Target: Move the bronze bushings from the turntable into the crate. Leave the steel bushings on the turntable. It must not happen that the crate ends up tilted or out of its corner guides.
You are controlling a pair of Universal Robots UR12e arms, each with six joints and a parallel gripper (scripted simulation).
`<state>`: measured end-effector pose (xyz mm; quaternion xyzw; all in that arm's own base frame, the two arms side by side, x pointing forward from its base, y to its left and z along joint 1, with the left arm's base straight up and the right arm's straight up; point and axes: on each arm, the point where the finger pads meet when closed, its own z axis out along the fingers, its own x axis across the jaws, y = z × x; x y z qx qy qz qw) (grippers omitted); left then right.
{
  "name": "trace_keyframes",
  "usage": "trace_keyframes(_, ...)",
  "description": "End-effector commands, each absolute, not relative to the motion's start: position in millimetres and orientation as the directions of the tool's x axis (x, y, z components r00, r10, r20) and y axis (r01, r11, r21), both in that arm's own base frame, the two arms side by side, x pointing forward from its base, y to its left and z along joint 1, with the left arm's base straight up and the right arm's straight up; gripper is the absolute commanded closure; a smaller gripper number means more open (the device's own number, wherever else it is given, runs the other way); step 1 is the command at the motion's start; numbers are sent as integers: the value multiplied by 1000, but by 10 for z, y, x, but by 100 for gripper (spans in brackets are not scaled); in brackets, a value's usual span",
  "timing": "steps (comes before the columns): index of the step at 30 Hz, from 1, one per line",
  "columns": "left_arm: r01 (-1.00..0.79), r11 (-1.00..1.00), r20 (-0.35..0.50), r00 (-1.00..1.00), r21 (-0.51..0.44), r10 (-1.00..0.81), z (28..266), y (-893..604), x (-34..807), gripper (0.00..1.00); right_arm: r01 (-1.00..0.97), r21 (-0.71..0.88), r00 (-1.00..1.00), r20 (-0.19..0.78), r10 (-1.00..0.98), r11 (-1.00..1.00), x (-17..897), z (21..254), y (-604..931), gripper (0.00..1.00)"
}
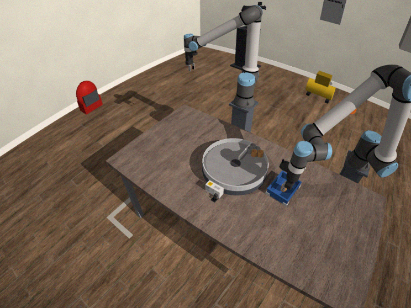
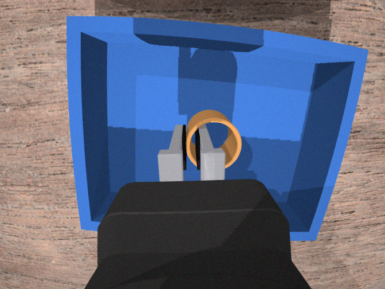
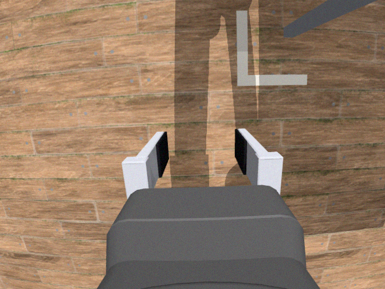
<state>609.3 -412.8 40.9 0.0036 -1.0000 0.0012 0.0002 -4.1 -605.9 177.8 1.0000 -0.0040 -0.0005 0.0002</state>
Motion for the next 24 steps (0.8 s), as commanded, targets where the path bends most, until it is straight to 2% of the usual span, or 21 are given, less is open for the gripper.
trace_keyframes(1,-7,1000,-1,-1000,-5,-7,428,-4142,6110,100,-8,0,1000,0,-8,-1000,-51,1770,-6040,0)
trace_keyframes(24,-7,1000,-2,-1000,-6,-7,442,-4155,6120,100,-8,0,1000,0,-8,-1000,-51,1770,-6040,0)
